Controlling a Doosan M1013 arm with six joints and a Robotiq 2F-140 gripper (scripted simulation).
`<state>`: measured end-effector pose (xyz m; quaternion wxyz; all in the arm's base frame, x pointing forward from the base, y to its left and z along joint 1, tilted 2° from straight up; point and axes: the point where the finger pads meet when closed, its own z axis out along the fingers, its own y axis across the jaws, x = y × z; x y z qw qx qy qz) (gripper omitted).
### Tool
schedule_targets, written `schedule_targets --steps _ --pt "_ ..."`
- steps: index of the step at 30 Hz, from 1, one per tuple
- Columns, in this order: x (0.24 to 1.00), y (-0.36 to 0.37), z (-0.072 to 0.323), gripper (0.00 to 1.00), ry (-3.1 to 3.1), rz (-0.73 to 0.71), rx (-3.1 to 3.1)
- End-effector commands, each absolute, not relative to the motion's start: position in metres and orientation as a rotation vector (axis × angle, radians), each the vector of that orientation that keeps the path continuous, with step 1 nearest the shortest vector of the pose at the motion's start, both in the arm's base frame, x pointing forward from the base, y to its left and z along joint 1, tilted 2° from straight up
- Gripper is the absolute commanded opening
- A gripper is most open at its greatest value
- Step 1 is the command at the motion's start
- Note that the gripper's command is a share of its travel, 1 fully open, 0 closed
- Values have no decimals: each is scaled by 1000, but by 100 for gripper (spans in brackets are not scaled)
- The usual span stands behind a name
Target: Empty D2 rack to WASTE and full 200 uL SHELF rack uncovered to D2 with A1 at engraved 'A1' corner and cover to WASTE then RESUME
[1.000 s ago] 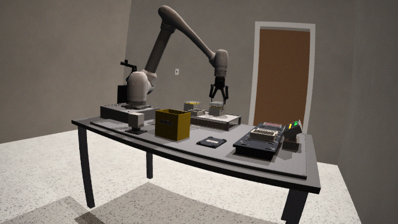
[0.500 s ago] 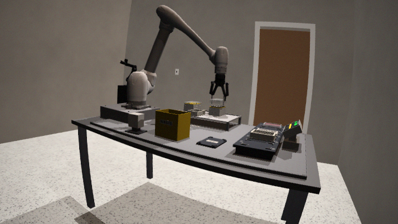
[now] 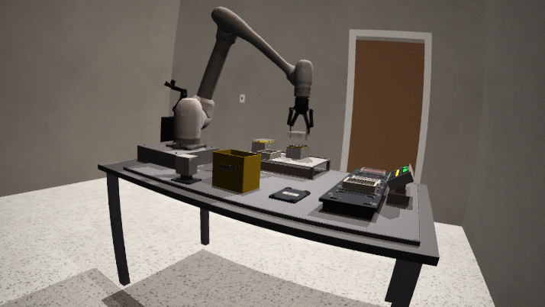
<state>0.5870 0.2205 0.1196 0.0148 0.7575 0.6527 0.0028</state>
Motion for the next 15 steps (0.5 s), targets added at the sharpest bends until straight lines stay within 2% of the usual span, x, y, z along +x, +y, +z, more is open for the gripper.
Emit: schedule_targets --steps 1,15 --pt "587 221 122 0 2032 9 2358" --pt "586 221 144 0 2032 9 2358"
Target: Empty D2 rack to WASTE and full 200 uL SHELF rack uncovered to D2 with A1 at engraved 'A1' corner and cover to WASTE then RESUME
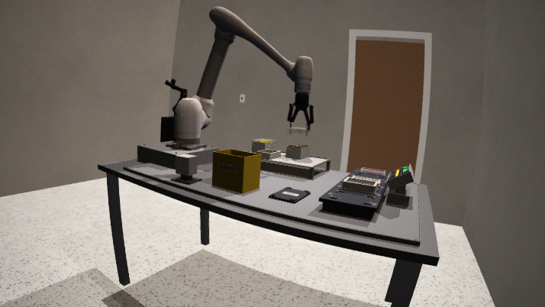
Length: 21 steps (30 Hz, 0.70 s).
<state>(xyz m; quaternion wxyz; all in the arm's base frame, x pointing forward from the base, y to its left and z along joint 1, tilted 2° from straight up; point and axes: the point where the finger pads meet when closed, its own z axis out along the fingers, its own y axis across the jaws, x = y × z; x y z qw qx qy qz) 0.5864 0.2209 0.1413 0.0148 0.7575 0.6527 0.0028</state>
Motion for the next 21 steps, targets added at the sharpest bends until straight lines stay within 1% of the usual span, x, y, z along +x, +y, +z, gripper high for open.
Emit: schedule_targets --steps 1,21 --pt "586 221 146 0 2032 9 2358" --pt "586 222 172 0 2032 9 2358"
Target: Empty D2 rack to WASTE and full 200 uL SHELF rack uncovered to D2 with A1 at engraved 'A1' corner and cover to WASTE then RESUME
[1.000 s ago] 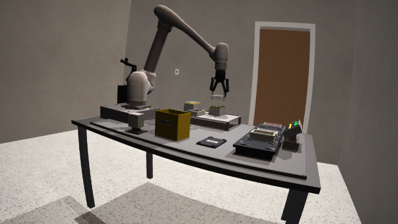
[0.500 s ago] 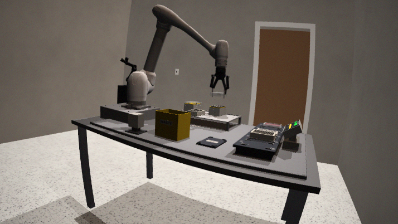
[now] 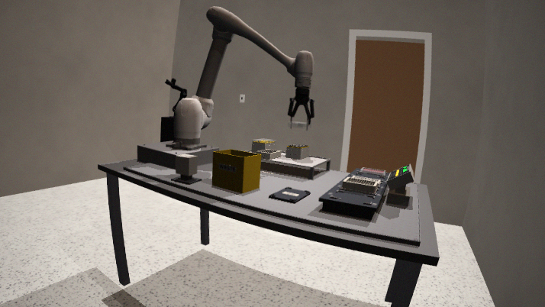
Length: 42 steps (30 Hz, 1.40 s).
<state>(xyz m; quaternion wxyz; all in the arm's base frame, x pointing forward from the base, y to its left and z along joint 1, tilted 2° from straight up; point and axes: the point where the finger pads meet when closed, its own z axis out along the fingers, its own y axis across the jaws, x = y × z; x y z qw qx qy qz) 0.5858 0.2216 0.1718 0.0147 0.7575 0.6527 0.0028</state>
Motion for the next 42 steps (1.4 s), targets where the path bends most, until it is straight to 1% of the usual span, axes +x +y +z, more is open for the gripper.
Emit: schedule_targets --steps 1,15,28,42 --pt "586 222 174 0 2032 9 2358" --pt "585 222 197 0 2032 9 2358" --pt "585 222 202 0 2032 9 2358" --pt "576 163 203 0 2032 9 2358"
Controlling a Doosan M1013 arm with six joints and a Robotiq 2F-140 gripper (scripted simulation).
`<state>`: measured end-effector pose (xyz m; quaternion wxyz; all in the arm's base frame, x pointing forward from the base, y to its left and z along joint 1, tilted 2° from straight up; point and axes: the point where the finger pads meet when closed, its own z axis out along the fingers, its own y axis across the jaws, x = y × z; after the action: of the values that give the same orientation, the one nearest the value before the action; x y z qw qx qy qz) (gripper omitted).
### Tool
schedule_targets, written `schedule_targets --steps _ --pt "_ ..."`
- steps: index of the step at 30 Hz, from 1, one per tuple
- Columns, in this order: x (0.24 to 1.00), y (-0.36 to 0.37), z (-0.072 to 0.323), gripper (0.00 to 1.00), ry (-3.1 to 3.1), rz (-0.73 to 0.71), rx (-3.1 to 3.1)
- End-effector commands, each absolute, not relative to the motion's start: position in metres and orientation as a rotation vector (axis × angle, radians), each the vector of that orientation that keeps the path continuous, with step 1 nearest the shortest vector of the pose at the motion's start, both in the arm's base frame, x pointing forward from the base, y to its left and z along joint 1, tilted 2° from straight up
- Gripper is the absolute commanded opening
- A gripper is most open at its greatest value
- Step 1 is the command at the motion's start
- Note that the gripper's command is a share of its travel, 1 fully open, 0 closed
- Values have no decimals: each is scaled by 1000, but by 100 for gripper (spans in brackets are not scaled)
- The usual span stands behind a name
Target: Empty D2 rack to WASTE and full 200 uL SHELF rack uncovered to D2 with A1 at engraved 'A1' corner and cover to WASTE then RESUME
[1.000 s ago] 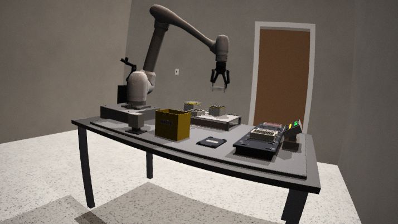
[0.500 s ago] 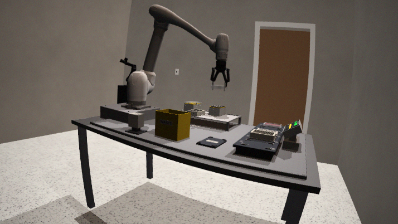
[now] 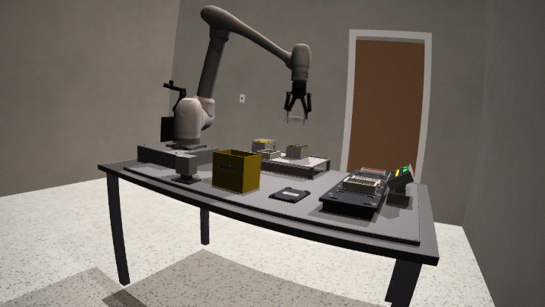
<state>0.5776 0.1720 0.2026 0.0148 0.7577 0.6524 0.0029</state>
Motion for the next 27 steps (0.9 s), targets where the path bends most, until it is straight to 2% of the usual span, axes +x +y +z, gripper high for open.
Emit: schedule_targets --steps 1,27 --pt "575 158 203 0 2032 9 2358" --pt "559 49 204 0 2032 9 2358"
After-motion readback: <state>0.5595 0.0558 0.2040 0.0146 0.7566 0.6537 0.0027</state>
